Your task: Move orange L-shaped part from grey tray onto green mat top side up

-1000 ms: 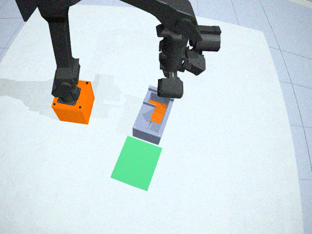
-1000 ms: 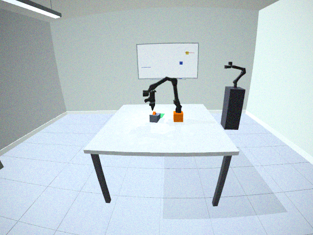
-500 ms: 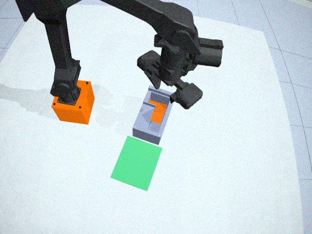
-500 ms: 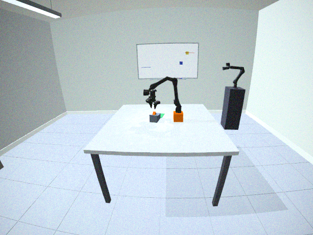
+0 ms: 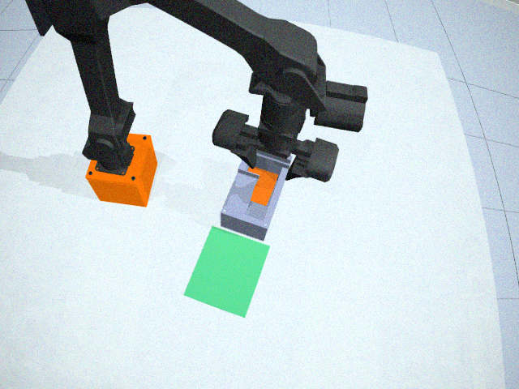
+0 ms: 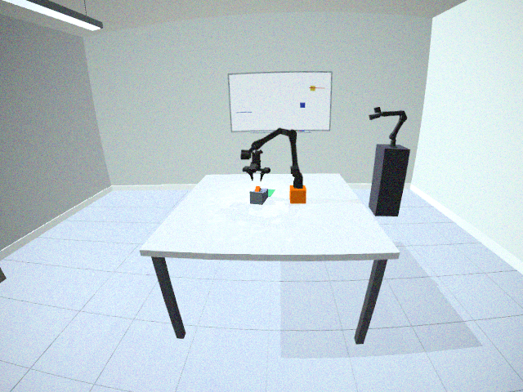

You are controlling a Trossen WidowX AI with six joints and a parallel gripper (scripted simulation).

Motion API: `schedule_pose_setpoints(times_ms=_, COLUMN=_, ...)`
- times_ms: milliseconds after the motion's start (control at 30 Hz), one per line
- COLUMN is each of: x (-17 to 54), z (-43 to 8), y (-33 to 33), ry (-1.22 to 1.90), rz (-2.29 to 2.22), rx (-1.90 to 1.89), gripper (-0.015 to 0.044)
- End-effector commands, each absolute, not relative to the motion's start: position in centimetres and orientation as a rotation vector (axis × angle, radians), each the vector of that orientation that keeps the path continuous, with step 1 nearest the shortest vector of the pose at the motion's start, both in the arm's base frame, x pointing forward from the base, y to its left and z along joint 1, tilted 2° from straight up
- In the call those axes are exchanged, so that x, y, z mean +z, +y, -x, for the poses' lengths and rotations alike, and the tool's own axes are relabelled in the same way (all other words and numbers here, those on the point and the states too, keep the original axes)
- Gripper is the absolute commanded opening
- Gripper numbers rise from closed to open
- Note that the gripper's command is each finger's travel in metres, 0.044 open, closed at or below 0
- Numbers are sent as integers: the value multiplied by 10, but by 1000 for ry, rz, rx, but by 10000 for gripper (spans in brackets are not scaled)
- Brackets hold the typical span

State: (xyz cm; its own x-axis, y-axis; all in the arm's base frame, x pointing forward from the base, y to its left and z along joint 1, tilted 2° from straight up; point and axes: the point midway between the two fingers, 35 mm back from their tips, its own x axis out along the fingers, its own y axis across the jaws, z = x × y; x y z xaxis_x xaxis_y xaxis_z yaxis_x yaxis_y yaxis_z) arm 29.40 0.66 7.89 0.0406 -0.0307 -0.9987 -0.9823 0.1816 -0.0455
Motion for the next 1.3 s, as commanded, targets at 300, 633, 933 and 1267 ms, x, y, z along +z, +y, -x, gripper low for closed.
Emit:
schedule_pose_setpoints(times_ms=300, x=51, z=-292, y=5, ry=1288, rz=1118, rx=1046, gripper=280)
schedule_pose_setpoints(times_ms=633, x=35, z=-293, y=4, ry=1288, rz=1118, rx=1046, gripper=280)
schedule_pose_setpoints(times_ms=933, x=20, z=-293, y=4, ry=1288, rz=1118, rx=1046, gripper=280)
schedule_pose_setpoints(times_ms=1267, x=8, z=-293, y=3, ry=1288, rz=1118, rx=1046, gripper=280)
